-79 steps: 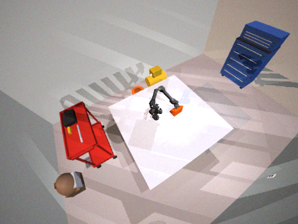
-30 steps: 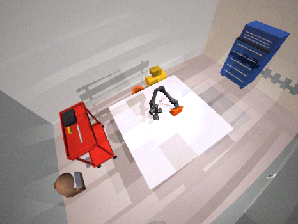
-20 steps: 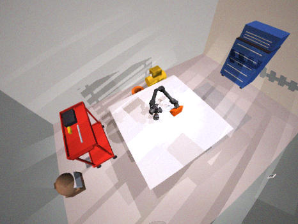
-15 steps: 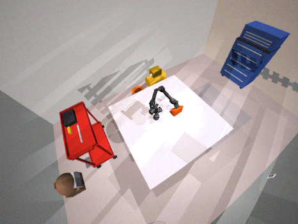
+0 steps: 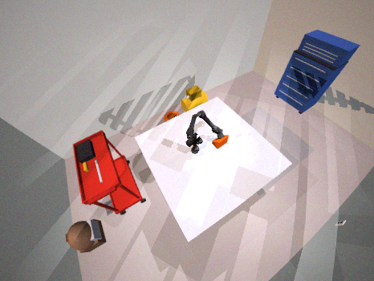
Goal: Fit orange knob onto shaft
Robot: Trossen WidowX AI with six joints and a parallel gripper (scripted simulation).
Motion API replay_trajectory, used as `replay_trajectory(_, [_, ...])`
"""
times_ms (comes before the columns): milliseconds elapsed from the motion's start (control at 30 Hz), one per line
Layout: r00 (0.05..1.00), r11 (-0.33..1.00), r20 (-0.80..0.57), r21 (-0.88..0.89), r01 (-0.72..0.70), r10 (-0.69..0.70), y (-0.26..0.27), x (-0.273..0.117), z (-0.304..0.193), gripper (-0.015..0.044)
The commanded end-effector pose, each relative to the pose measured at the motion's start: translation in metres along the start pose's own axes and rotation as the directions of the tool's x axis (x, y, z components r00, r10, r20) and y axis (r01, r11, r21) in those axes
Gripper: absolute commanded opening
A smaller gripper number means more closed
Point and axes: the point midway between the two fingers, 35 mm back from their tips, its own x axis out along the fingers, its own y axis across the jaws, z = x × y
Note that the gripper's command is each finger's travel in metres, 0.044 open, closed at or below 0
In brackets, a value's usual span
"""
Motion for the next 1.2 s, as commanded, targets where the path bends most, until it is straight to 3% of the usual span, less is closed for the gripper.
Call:
replay_trajectory(0, [1.000, 1.000, -0.004, -0.002, 0.000, 0.000, 0.0002, -0.0019, -0.0010, 0.0000])
replay_trajectory(200, [1.000, 1.000, -0.004, -0.027, 0.000, 0.000, 0.0013, -0.0046, -0.0019, 0.0000])
replay_trajectory(400, [1.000, 0.978, -0.004, -0.210, 0.000, -0.001, 0.0002, -0.0041, -0.0018, 0.0000])
replay_trajectory(1167, [1.000, 0.978, -0.004, -0.210, 0.000, 0.000, 0.0003, -0.0009, -0.0010, 0.0000])
